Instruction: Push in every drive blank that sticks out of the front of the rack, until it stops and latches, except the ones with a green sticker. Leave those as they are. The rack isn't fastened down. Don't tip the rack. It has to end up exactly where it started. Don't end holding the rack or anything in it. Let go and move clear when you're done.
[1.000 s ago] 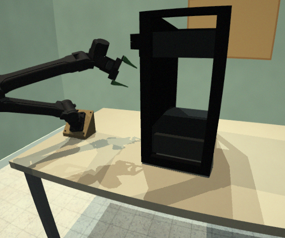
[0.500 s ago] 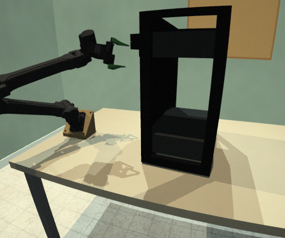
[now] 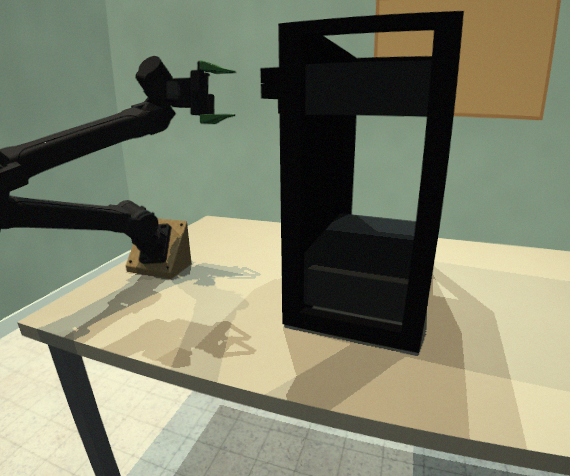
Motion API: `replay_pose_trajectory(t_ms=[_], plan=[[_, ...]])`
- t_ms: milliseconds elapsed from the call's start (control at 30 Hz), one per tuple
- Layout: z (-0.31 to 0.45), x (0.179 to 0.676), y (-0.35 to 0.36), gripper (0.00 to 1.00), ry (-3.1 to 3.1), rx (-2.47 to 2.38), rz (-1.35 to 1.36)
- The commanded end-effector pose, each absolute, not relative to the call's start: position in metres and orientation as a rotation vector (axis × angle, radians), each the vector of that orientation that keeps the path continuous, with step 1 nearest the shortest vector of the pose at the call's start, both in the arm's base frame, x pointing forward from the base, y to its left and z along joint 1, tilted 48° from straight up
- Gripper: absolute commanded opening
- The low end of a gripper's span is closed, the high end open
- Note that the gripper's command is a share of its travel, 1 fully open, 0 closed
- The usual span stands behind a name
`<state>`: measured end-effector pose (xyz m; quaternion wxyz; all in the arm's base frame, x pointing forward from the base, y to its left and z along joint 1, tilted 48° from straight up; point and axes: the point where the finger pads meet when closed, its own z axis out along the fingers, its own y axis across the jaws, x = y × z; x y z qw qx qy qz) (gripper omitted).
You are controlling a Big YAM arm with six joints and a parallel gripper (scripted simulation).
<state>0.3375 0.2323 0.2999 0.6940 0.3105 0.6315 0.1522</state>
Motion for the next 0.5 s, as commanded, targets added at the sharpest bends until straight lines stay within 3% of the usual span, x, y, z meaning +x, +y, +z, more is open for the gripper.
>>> replay_pose_trajectory(t_ms=[0, 467], plan=[[0.297, 0.327, 0.241, 1.00, 1.397, 0.663, 0.348], [0.302, 0.308, 0.248, 1.00, 1.361, 0.699, 0.393]])
